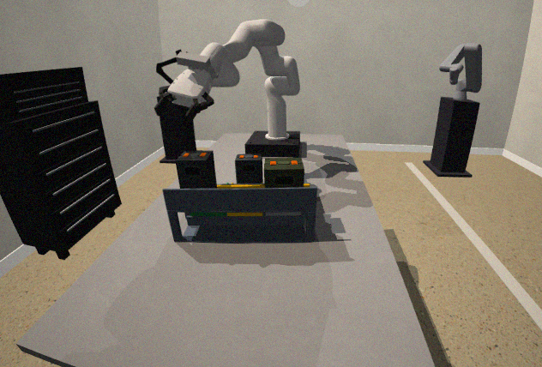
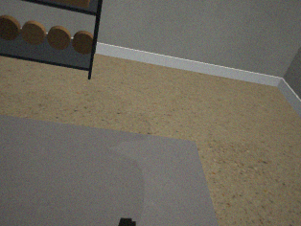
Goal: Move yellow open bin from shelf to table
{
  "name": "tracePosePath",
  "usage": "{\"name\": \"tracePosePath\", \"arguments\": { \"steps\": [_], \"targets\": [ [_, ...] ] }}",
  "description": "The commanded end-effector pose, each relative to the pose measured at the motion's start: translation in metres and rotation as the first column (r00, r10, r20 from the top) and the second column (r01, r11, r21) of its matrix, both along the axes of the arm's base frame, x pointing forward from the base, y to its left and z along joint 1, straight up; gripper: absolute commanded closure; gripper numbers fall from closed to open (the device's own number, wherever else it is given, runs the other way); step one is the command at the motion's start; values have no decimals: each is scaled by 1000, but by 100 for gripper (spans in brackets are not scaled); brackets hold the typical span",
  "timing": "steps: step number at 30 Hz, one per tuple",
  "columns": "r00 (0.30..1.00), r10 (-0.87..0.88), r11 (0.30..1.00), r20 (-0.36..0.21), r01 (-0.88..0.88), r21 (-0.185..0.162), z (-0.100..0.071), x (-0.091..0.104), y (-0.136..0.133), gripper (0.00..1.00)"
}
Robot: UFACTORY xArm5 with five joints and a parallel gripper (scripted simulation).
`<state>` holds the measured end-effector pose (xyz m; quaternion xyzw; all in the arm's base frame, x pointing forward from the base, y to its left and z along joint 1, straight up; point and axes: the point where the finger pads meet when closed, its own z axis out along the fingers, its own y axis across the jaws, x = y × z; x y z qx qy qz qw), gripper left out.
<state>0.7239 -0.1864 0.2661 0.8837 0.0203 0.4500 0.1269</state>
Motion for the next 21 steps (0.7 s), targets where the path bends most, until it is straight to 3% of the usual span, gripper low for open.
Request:
{"name": "tracePosePath", "arguments": {
  "steps": [1, 12, 21],
  "targets": [
    [1000, 0, 1000, 5, 0, -1, 3, 1, 0, 0],
    [1000, 0, 1000, 5, 0, -1, 3, 1, 0, 0],
    [1000, 0, 1000, 5, 0, -1, 3, -23, -3, 0]
  ]
}}
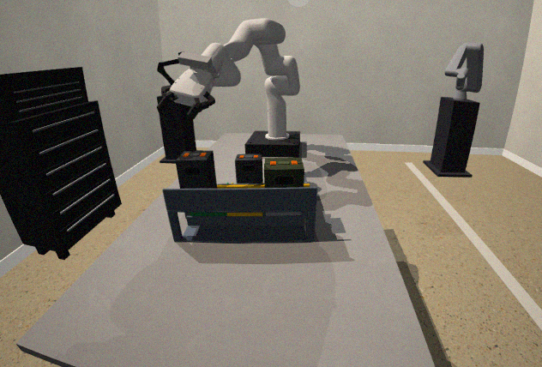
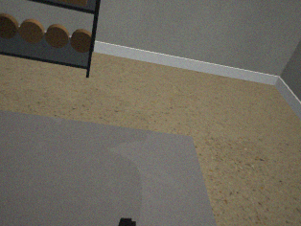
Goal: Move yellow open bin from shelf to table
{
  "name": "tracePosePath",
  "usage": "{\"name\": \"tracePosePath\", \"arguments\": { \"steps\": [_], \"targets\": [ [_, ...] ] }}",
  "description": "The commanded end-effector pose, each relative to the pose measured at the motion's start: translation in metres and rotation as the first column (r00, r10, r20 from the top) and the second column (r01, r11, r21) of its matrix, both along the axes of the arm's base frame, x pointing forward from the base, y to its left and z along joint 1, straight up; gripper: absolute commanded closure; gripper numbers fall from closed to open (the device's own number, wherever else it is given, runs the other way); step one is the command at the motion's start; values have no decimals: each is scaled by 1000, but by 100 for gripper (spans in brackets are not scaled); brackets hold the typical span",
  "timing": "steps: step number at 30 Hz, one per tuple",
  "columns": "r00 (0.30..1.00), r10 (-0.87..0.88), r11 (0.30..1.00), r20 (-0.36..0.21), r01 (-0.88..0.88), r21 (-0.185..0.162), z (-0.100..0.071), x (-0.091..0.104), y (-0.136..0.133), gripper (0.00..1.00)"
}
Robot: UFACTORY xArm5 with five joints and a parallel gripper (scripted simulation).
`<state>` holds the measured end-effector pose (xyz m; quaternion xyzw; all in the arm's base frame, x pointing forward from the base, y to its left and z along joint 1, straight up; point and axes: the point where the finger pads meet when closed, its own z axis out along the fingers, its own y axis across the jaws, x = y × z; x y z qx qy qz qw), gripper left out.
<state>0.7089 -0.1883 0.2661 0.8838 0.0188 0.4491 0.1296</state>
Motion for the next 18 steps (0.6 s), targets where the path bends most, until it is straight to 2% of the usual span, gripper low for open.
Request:
{"name": "tracePosePath", "arguments": {
  "steps": [1, 6, 8, 18],
  "targets": [
    [1000, 5, 1000, 6, -5, 2, 3, -11, -1, 0],
    [1000, 5, 1000, 6, -5, 2, 3, -28, -4, 0],
    [1000, 5, 1000, 6, -5, 2, 3, -28, -4, 0],
    [1000, 5, 1000, 6, -5, 2, 3, -57, -7, 0]
  ]
}}
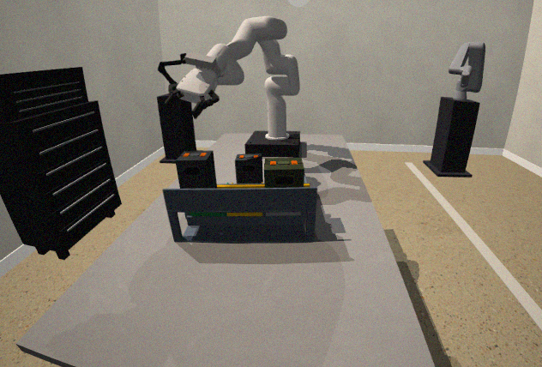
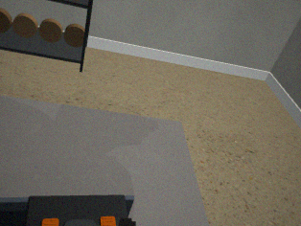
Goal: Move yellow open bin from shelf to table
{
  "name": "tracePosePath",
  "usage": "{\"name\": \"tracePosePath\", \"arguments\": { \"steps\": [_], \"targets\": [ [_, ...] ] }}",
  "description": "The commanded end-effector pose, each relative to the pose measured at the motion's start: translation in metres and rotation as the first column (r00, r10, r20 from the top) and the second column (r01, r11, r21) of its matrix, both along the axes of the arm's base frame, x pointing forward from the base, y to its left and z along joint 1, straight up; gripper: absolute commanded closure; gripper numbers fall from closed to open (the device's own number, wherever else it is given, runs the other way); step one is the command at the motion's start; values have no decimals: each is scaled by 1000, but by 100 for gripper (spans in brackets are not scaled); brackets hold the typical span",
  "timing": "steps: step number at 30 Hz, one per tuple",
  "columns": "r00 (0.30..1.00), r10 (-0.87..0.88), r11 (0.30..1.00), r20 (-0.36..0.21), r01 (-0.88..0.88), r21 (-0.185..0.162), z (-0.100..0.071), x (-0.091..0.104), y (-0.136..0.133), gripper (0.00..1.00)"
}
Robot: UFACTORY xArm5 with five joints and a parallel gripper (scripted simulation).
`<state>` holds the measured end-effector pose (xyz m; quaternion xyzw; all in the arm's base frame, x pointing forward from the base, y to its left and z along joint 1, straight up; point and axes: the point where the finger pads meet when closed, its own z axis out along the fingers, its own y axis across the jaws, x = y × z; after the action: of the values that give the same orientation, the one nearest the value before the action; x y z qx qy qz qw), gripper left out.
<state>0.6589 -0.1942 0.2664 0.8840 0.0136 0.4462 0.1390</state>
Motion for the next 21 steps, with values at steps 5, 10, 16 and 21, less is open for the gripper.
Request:
{"name": "tracePosePath", "arguments": {
  "steps": [5, 10, 16, 21],
  "targets": [
    [1000, 24, 1000, 9, -24, 14, 3, -23, -3, 0],
    [1000, 24, 1000, 9, -24, 14, 3, -33, -4, 0],
    [1000, 24, 1000, 9, -24, 14, 3, -49, -6, 0],
    [1000, 24, 1000, 9, -24, 14, 3, -63, -8, 0]
  ]
}}
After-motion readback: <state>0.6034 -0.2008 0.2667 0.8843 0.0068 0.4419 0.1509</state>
